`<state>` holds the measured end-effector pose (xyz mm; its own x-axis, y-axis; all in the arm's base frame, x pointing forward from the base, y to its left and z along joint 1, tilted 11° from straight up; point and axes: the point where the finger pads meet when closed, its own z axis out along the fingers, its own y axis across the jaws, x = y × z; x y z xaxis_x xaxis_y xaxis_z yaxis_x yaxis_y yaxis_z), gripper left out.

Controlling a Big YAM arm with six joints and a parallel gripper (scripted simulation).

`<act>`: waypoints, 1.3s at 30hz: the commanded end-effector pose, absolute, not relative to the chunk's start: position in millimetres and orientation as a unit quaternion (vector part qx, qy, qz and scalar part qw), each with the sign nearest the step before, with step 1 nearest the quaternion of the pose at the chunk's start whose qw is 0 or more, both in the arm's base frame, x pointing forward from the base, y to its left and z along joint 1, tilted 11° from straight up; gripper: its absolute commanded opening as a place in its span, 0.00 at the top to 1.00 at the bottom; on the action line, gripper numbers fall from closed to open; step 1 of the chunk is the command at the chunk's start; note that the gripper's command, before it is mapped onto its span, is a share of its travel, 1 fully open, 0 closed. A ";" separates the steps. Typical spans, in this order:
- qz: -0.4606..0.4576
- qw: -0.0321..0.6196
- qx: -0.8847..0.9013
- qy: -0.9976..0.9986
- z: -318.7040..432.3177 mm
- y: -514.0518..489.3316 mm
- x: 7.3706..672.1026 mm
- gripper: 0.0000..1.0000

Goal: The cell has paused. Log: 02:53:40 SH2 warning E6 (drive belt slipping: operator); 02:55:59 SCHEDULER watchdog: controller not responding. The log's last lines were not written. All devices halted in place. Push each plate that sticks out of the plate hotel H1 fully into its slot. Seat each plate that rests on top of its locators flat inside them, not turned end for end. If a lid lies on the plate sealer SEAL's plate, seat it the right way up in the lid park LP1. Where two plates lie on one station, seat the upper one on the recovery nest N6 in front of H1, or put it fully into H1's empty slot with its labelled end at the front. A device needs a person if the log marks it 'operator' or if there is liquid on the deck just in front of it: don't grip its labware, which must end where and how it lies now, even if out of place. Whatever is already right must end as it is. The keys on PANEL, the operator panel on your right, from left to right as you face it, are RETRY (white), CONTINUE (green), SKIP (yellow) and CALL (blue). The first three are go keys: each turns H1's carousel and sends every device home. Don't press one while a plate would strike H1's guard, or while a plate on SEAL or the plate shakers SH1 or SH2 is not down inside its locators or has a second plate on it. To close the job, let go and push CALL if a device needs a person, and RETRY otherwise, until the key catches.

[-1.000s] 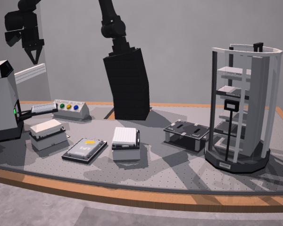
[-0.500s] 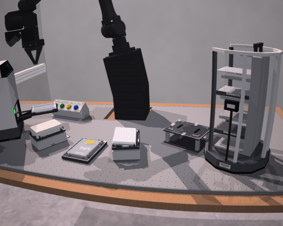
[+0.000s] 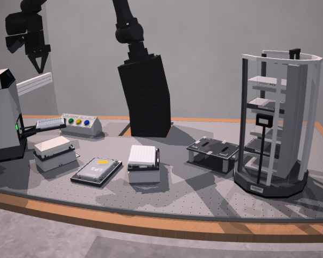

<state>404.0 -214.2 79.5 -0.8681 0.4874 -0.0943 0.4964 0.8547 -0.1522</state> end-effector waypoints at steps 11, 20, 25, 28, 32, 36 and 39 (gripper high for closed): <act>-0.090 0.057 0.251 0.962 108.3 -216.7 417.5 1.00; -0.086 0.031 0.255 0.963 60.0 -223.2 404.6 0.00; -0.086 0.031 0.255 0.963 35.3 -227.7 404.9 0.00; -0.086 0.033 0.255 0.962 22.3 -231.5 407.5 0.00; -0.086 0.030 0.255 0.963 0.7 -233.8 405.4 0.00; -0.091 0.053 0.256 0.961 5.6 -245.7 426.1 0.00; -0.086 0.032 0.255 0.963 -23.0 -239.3 407.4 0.00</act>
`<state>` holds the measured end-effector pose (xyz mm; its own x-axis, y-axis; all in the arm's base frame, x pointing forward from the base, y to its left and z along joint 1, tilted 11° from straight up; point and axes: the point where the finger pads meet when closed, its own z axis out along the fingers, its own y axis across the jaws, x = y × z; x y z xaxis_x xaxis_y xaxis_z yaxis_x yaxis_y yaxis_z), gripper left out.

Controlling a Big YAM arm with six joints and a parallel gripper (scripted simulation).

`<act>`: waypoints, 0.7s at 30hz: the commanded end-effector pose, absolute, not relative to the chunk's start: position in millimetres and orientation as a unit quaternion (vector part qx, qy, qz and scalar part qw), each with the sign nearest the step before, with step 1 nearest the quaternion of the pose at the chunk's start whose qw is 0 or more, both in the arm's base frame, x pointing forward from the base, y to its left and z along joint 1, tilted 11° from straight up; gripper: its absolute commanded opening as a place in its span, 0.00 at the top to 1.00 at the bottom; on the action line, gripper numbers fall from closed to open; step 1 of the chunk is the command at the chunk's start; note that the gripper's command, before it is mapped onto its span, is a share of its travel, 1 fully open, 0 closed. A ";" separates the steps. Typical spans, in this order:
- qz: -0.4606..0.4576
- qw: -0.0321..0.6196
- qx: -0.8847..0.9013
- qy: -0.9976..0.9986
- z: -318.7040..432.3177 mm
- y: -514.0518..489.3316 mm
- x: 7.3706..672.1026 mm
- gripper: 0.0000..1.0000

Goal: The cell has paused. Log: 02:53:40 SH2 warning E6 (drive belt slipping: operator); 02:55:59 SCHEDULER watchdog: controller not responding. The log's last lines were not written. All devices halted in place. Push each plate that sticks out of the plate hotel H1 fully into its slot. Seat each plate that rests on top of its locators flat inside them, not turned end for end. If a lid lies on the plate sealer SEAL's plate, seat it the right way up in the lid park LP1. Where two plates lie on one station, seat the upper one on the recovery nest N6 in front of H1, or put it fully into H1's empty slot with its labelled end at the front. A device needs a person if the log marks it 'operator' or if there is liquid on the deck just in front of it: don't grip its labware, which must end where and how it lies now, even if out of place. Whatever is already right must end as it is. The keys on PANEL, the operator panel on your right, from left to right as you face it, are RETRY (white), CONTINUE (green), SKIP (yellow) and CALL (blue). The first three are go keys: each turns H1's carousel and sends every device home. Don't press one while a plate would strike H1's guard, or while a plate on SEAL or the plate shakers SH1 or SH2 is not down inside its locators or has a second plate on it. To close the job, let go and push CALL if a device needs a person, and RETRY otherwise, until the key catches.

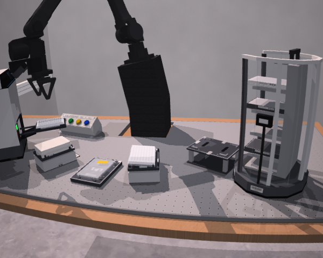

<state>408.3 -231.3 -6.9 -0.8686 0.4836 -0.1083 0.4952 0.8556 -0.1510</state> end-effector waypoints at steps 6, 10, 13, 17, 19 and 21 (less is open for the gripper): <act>-0.087 0.037 0.256 0.962 -49.7 -246.9 411.6 0.00; -0.088 0.038 0.256 0.962 -68.9 -250.8 412.7 0.00; -0.088 0.042 0.252 0.963 -72.1 -250.2 417.8 0.00; -0.090 0.047 0.256 0.961 -89.0 -260.2 421.8 0.00; -0.090 0.048 0.256 0.961 -98.7 -262.5 422.5 0.00; -0.090 0.047 0.256 0.961 -109.1 -264.1 421.9 0.00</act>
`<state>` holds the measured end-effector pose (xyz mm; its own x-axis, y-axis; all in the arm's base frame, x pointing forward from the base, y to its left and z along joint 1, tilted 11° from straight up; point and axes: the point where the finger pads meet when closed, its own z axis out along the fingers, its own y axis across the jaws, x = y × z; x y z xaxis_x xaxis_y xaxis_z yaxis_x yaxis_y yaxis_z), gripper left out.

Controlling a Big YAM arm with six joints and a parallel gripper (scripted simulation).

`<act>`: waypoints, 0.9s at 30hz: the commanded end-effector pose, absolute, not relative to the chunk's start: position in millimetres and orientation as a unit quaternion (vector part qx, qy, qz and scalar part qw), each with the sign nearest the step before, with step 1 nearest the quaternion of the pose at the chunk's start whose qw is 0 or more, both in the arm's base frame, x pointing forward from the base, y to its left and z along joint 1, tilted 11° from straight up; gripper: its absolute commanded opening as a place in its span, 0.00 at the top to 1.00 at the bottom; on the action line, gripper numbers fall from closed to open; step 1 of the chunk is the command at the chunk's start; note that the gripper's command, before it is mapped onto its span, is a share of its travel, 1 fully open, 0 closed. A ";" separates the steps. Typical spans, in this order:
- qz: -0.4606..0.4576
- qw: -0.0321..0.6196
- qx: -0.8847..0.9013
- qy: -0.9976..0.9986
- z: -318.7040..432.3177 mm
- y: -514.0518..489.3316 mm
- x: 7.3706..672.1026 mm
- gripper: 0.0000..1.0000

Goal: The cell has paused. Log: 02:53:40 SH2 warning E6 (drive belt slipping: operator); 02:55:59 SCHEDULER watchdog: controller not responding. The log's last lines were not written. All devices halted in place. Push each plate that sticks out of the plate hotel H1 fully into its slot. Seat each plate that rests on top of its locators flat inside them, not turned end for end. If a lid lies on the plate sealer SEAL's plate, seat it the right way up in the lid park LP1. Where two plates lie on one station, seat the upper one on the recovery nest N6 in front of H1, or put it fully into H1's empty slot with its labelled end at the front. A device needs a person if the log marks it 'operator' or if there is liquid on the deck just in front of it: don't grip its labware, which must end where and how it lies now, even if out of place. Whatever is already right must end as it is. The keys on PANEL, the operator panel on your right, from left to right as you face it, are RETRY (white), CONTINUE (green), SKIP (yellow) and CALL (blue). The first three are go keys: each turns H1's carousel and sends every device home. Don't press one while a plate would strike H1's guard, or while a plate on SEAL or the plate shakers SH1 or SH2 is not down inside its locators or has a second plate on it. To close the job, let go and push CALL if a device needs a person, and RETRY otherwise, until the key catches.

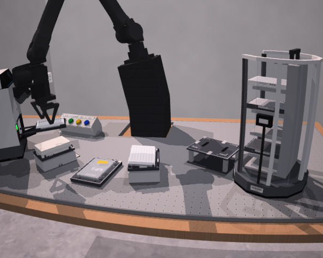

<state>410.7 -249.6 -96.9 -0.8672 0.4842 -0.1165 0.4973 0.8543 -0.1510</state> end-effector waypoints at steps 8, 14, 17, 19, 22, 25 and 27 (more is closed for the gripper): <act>-0.090 0.046 0.256 0.961 -140.1 -268.3 420.3 0.00; -0.094 0.062 0.257 0.960 -128.9 -272.9 430.7 0.00; -0.093 0.056 0.257 0.960 -131.9 -272.5 428.3 0.00; -0.089 0.042 0.255 0.962 -142.9 -262.6 419.2 0.00; -0.089 0.042 0.255 0.962 -142.9 -262.6 418.9 0.00; -0.089 0.042 0.255 0.962 -142.9 -262.6 418.8 0.00; -0.088 0.037 0.256 0.962 -155.4 -266.6 412.2 0.00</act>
<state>411.0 -258.0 -149.7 -0.8687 0.4836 -0.1067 0.4949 0.8557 -0.1513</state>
